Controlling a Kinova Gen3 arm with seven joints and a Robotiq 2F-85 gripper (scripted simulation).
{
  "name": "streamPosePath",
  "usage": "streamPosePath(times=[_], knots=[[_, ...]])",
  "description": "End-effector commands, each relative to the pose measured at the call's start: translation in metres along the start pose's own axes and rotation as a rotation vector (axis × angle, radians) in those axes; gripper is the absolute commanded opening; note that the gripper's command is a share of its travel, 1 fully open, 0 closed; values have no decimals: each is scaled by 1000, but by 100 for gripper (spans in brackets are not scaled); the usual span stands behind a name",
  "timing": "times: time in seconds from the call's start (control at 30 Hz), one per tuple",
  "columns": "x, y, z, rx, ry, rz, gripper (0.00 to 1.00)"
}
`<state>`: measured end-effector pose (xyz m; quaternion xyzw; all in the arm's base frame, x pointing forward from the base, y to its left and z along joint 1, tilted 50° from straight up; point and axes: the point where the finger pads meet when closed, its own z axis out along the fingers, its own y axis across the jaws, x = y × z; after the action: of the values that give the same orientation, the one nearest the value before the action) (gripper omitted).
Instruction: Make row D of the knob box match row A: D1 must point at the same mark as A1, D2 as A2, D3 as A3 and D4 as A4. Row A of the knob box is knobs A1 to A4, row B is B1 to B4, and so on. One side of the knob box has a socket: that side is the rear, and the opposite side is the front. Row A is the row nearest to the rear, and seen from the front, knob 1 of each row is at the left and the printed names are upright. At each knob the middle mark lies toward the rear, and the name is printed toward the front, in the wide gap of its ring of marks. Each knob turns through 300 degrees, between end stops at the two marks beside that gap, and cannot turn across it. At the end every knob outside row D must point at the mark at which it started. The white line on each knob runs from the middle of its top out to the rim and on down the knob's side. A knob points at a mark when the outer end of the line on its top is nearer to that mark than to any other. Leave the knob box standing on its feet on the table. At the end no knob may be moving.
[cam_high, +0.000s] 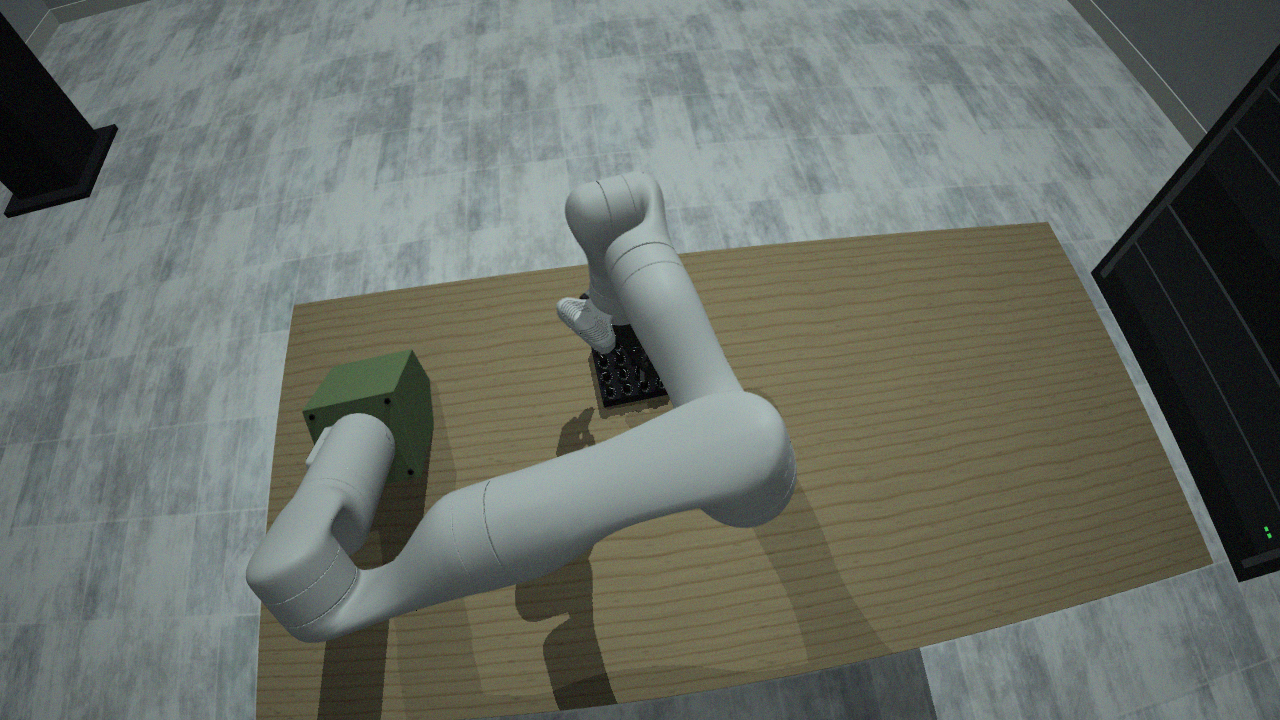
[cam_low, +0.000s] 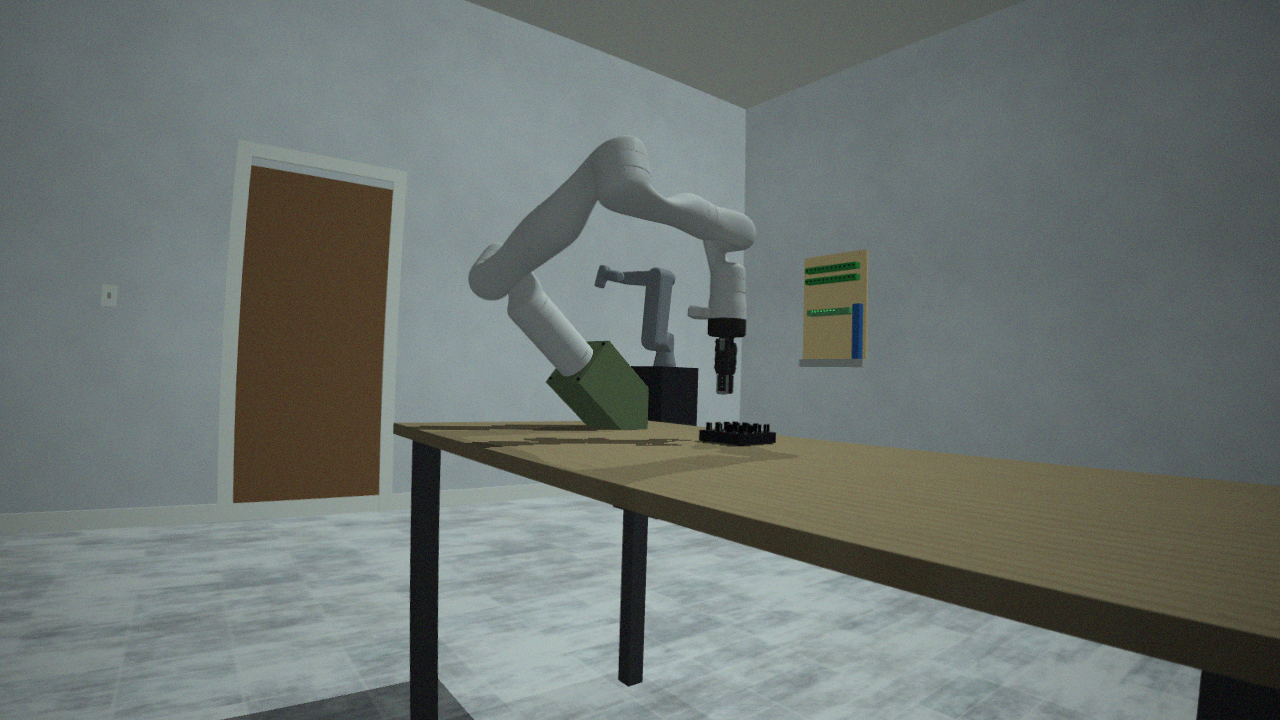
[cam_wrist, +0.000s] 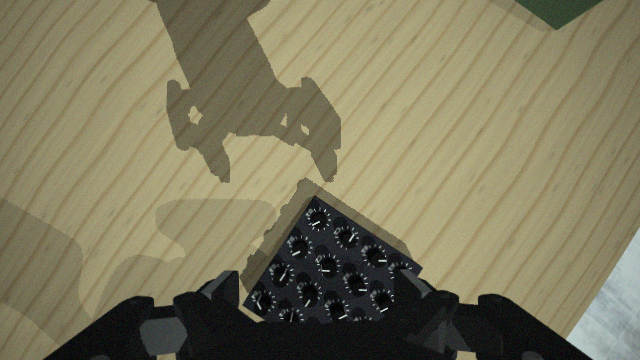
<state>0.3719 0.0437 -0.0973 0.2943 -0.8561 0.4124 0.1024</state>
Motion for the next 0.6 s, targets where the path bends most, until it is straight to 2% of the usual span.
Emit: streamPosePath(times=[0.0, 0.27, 0.33, 0.57], knots=[[-3, -4, -3, 2, -6, 70, 100], [-6, -11, -4, 2, -5, 314, 100], [-6, -11, -4, 2, -5, 314, 100], [-9, -16, -5, 1, -5, 492, 100]])
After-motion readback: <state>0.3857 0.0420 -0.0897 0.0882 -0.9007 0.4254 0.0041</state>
